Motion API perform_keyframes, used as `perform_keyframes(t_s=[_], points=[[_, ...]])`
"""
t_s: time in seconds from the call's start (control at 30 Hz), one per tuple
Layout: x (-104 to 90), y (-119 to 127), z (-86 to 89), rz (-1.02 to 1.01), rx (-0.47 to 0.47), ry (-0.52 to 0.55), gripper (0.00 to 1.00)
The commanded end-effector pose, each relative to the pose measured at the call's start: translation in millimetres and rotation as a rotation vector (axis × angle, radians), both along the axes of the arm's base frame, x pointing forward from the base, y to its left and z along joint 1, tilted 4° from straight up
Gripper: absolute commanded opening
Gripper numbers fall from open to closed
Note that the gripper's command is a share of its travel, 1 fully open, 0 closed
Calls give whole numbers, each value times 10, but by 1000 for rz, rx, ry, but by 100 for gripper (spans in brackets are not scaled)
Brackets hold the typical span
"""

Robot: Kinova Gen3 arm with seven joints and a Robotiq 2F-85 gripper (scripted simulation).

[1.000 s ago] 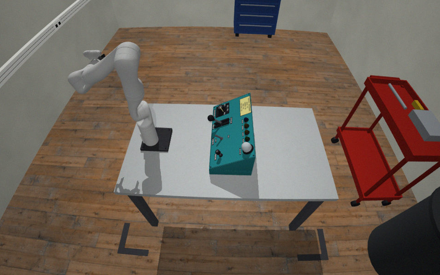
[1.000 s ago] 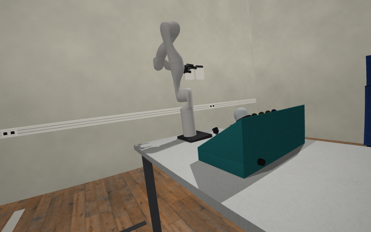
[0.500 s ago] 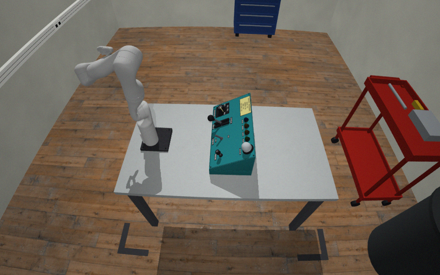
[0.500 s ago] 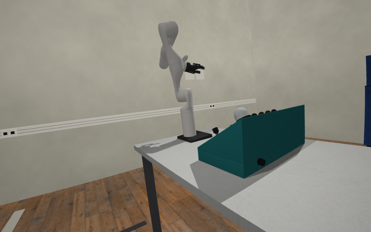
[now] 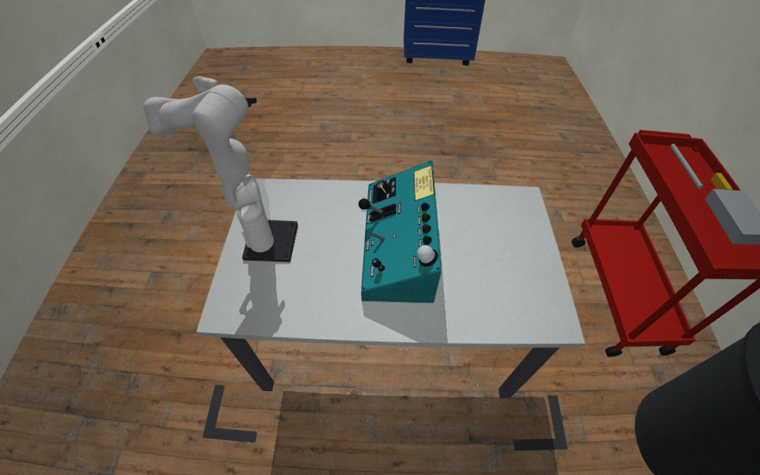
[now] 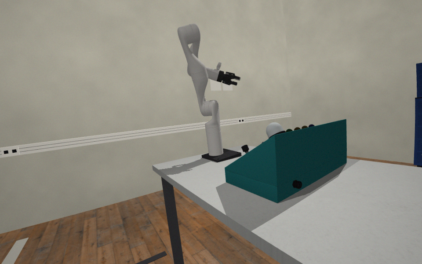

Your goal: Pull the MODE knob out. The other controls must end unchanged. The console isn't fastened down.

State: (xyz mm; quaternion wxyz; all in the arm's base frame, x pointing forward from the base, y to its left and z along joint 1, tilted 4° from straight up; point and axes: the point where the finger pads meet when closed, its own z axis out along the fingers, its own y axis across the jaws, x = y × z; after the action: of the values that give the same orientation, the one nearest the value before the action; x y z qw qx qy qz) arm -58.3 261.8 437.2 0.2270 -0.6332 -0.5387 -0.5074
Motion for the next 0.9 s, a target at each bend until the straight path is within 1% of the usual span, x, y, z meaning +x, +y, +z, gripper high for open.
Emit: perform_keyframes(t_s=[0.0,0.2,0.27,0.3,0.37,0.77,0.83,0.87], points=[[190,6,-54,-52,-27,-1,100],[540,-35,-171,-150,-82,1,100],[540,-35,-171,-150,-82,1,100],[694,-69,-227,-194,-108,3,100],[757,-85,-251,-212,-119,5,100],[1386,-366,-524,-407,-246,35,100],[1386,-366,-524,-407,-246,35,100],[1487,-435,-576,-441,-269,44,100]])
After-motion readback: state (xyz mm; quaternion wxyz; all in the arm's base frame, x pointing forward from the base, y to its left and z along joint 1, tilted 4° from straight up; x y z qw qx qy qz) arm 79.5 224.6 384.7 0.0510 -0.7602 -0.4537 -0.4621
